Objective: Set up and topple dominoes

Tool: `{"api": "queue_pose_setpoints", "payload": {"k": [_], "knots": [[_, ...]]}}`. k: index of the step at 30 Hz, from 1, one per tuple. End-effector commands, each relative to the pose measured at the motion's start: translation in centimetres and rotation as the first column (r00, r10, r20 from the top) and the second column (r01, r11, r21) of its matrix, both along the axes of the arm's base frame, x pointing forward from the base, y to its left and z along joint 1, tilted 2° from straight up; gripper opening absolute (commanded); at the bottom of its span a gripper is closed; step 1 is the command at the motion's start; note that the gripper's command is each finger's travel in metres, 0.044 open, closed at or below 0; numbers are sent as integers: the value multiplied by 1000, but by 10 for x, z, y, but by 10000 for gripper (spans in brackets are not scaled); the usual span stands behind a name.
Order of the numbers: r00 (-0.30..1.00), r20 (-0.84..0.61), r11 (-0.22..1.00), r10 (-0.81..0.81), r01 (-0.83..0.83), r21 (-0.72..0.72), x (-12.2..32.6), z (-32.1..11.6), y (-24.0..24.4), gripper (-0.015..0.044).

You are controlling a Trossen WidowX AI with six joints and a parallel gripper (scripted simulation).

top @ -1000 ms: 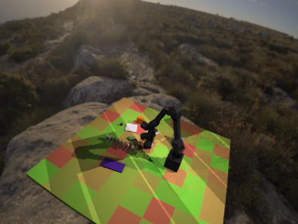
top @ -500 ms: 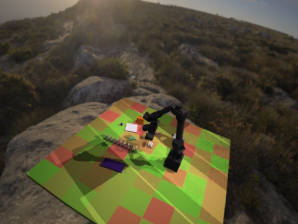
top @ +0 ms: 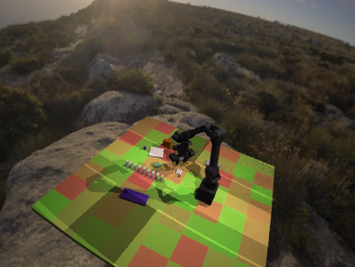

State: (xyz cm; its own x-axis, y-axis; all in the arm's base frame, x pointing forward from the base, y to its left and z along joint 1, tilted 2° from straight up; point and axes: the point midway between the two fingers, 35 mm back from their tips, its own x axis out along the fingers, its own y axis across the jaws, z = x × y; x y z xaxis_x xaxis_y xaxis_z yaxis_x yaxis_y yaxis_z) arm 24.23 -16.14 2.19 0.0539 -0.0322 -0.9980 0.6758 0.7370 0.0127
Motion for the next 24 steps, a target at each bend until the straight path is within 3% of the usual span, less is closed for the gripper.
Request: {"api": "queue_pose_setpoints", "payload": {"k": [1,3,5,16,24], "knots": [[835,12,835,-550,550,29,-2,2,-11,367],[715,12,715,-699,698,42,-2,2,-14,420],[665,11,664,-747,746,46,-3,2,-15,440],[665,11,664,-747,746,46,-2,1,-15,440],[665,11,664,-747,746,46,1,-58,-19,440]]}}
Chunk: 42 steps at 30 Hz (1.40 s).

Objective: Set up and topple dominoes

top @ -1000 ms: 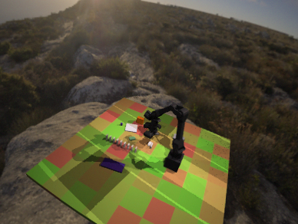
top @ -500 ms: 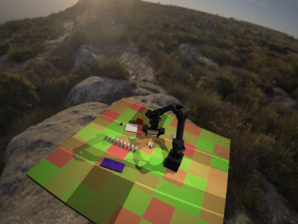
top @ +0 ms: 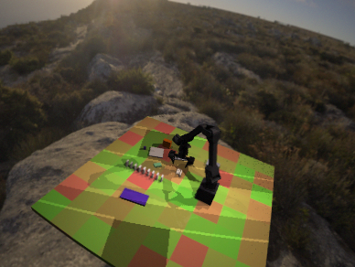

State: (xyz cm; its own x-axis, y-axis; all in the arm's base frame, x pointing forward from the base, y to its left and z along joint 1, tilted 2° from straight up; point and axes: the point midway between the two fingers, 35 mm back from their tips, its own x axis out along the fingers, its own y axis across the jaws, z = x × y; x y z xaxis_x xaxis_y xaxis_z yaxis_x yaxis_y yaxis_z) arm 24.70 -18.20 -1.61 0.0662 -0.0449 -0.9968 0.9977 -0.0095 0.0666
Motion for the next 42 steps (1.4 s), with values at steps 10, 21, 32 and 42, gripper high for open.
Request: {"api": "queue_pose_setpoints", "payload": {"k": [10,21,32,42], "knots": [[1000,-13,1000,-5,6,6,-4,-34,3,440],[1000,-13,1000,-5,6,7,-4,-40,3,335],[1000,-13,1000,-5,6,7,-4,-40,3,107],[1000,-13,1000,-5,6,6,-6,-23,2,107]]}}
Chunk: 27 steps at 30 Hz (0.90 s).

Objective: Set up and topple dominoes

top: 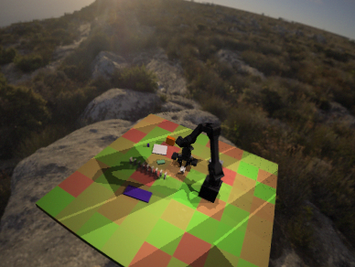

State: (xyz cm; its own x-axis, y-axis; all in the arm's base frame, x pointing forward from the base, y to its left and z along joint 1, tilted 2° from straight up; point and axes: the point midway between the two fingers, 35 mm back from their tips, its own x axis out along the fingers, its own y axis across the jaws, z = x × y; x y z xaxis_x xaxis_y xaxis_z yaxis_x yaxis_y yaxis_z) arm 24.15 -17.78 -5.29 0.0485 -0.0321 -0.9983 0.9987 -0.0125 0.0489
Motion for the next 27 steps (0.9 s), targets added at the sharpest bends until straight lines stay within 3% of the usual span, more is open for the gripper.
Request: {"api": "queue_pose_setpoints", "payload": {"k": [1,11,16,21,27], "knots": [[1000,5,1000,-3,3,-7,-1,26,-3,107],[1000,5,1000,-3,3,-8,-12,150,-8,107],[1000,4,1000,10,-10,-9,-13,158,-9,107],[927,-16,927,374,-374,-26,-25,157,-21,107],[621,-52,620,782,-784,-34,-43,157,-36,107]]}}
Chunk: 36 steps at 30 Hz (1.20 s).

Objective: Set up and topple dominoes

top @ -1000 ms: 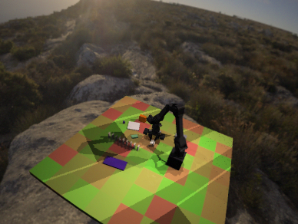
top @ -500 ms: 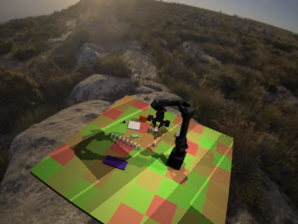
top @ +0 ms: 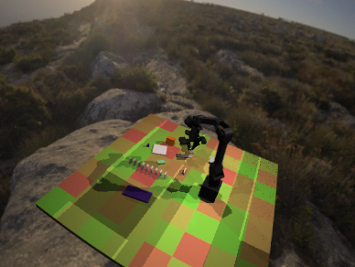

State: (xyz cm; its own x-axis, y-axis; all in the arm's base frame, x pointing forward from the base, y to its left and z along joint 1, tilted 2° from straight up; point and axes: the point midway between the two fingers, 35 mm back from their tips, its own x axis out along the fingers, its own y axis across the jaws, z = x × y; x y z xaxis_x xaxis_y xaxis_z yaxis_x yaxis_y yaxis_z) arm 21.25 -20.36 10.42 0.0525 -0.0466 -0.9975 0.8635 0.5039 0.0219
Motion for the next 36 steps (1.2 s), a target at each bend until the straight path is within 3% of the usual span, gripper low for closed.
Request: {"api": "queue_pose_setpoints", "payload": {"k": [1,5,8,21,36], "knots": [[902,-27,902,432,-432,-15,-17,0,-13,107],[702,-51,702,710,-712,-19,-30,0,-22,107],[605,-60,605,794,-796,-19,-35,0,-25,107],[611,-49,610,790,-792,-31,-33,-3,-27,107],[683,188,704,706,-648,-291,-11,-46,-60,107]]}}
